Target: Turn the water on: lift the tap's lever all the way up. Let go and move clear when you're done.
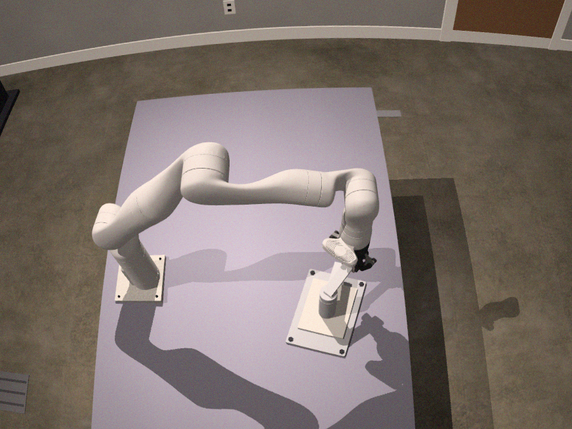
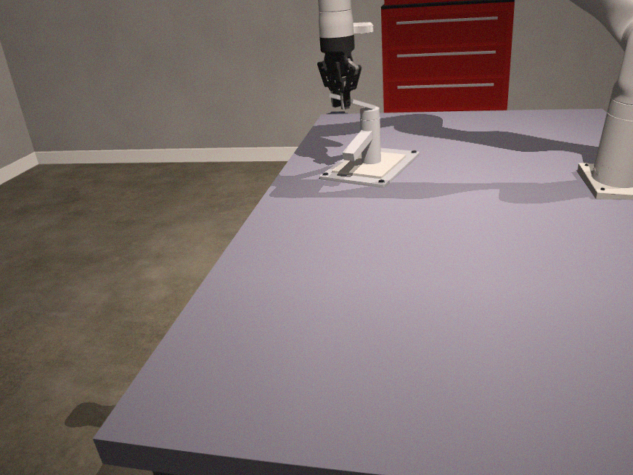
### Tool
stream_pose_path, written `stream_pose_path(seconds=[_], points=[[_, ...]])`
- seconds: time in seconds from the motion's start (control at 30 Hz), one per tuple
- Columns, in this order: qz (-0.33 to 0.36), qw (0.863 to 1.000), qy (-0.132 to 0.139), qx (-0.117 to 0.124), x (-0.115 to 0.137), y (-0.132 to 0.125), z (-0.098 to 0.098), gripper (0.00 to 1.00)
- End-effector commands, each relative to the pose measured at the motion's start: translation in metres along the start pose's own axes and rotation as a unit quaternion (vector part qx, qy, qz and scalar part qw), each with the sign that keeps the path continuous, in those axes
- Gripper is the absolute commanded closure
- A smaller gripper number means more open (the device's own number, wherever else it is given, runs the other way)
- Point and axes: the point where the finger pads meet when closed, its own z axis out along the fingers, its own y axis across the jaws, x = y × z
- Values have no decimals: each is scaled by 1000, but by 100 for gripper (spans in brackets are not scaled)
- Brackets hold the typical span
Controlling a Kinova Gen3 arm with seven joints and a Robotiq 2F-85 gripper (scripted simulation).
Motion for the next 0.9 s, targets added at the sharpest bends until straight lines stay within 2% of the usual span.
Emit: stream_pose_path(seconds=[0.0, 0.03, 0.07, 0.87], points=[[2, 1000, 1, 3, 3, -1, -7, 90], [2, 1000, 1, 3, 3, -1, -7, 90], [2, 1000, 1, 3, 3, -1, -7, 32], [2, 1000, 1, 3, 3, -1, -7, 32]])
